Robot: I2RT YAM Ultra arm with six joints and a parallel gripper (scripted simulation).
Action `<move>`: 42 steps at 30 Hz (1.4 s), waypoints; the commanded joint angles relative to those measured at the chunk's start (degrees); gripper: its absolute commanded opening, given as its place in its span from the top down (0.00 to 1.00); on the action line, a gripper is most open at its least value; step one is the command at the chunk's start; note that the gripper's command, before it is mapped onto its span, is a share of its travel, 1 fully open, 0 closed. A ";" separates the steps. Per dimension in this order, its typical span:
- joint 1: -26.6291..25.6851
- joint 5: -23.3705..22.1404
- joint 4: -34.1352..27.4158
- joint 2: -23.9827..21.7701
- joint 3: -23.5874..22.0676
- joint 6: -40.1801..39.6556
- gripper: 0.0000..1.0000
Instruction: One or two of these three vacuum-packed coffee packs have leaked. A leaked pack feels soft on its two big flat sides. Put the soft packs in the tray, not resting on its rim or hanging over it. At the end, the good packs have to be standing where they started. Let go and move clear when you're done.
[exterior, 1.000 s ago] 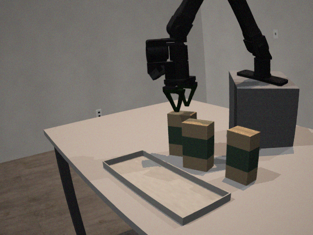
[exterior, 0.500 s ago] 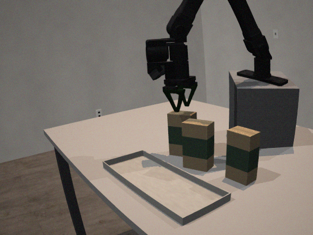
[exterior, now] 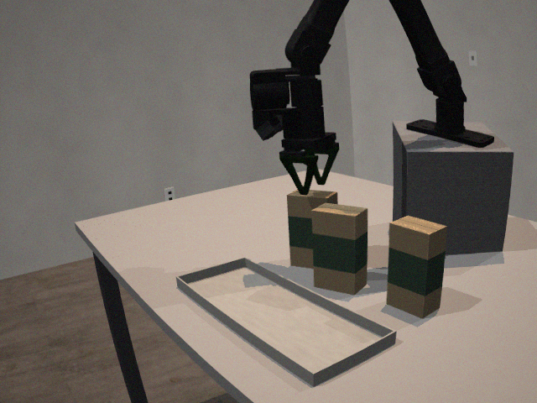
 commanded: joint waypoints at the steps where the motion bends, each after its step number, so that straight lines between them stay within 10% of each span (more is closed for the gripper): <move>1: 0.34 0.05 1.67 0.96 -0.85 0.50 0.24; 42: 1.14 0.15 10.18 7.42 -1.69 1.35 0.24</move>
